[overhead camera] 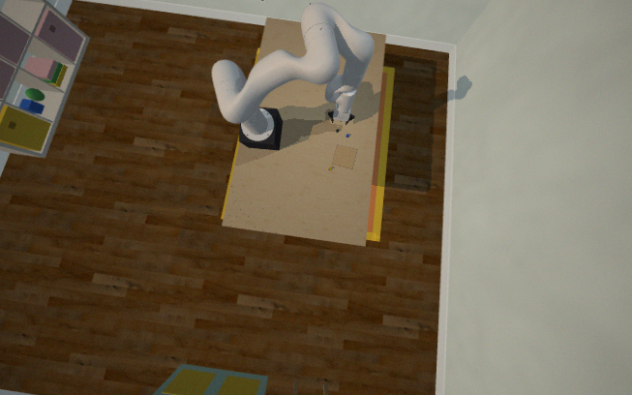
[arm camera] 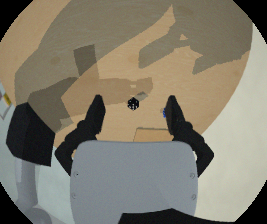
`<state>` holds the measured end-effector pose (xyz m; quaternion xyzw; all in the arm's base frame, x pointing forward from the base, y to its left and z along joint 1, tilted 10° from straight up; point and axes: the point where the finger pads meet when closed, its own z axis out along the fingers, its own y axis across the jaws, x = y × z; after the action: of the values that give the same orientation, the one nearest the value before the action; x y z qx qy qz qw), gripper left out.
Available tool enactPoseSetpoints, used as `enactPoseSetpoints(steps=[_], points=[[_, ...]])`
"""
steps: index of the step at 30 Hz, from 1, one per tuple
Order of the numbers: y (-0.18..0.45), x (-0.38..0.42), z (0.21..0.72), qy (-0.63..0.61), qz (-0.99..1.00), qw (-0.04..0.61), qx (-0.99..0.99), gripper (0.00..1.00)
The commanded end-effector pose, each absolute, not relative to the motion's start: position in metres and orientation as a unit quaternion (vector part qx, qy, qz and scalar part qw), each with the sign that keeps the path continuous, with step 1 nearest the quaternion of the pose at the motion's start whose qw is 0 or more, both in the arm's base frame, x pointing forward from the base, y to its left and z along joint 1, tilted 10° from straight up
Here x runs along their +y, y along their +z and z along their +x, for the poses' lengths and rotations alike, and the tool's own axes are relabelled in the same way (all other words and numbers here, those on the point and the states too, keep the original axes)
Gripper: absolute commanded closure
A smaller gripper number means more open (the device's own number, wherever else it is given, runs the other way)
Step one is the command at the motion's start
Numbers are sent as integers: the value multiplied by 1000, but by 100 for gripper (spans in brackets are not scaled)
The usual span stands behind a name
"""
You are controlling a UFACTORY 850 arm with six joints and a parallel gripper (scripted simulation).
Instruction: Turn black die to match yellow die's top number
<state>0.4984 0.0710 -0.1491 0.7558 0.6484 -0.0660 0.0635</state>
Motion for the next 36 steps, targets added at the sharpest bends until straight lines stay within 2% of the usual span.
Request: enactPoseSetpoints(steps=[1, 14, 27, 36], points=[[-132, 75, 500, -66, 756, 63, 648, 0], [-49, 90, 501, -66, 756, 63, 648, 0], [-47, 89, 501, -66, 752, 63, 653, 0], [-49, 73, 498, -75, 649, 53, 755, 0]])
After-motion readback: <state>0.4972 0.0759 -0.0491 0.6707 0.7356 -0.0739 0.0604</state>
